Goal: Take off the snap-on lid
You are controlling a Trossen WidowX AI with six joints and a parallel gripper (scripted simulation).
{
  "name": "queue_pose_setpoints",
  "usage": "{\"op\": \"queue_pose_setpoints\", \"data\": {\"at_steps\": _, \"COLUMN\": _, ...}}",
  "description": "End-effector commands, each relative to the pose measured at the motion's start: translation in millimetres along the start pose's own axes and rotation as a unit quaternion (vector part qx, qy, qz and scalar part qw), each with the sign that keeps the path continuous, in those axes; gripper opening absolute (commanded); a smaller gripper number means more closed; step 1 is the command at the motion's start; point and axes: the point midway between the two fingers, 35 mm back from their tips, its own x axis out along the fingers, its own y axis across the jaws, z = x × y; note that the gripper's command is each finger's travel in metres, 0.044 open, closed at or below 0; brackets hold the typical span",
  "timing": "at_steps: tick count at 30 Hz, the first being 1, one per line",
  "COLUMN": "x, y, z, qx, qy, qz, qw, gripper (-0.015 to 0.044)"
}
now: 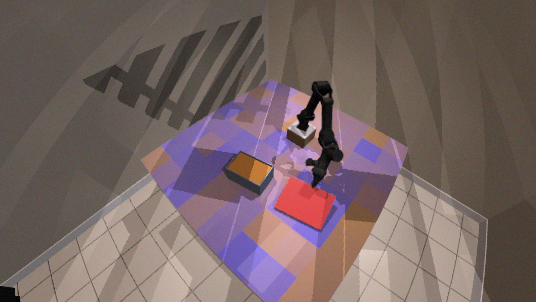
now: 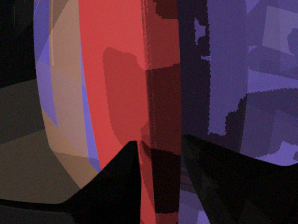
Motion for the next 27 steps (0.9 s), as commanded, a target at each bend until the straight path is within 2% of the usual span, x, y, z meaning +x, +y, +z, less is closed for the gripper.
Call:
{"op": "queue_pose_setpoints", "data": {"at_steps": 1, "x": -0.6, "y": 1.4, "z": -0.6, "qx": -0.001, "qy": 0.001, "qz": -0.001, "qw": 1.0, "gripper": 0.021}}
{"op": "queue_pose_setpoints", "data": {"at_steps": 3, "x": -0.6, "y": 1.4, "z": -0.6, "qx": -0.001, "qy": 0.001, "qz": -0.001, "qw": 1.0, "gripper": 0.0262}}
{"op": "queue_pose_setpoints", "data": {"at_steps": 5, "x": -0.6, "y": 1.4, "z": -0.6, "qx": -0.001, "qy": 0.001, "qz": -0.001, "qw": 1.0, "gripper": 0.0275}}
{"op": "queue_pose_setpoints", "data": {"at_steps": 11, "x": -8.6, "y": -6.1, "z": -0.3, "qx": -0.001, "qy": 0.001, "qz": -0.001, "qw": 1.0, "gripper": 0.0433}}
{"op": "queue_pose_setpoints", "data": {"at_steps": 27, "x": -33.1, "y": -27.5, "z": -0.3, "qx": -0.001, "qy": 0.001, "qz": -0.003, "qw": 1.0, "gripper": 0.044}}
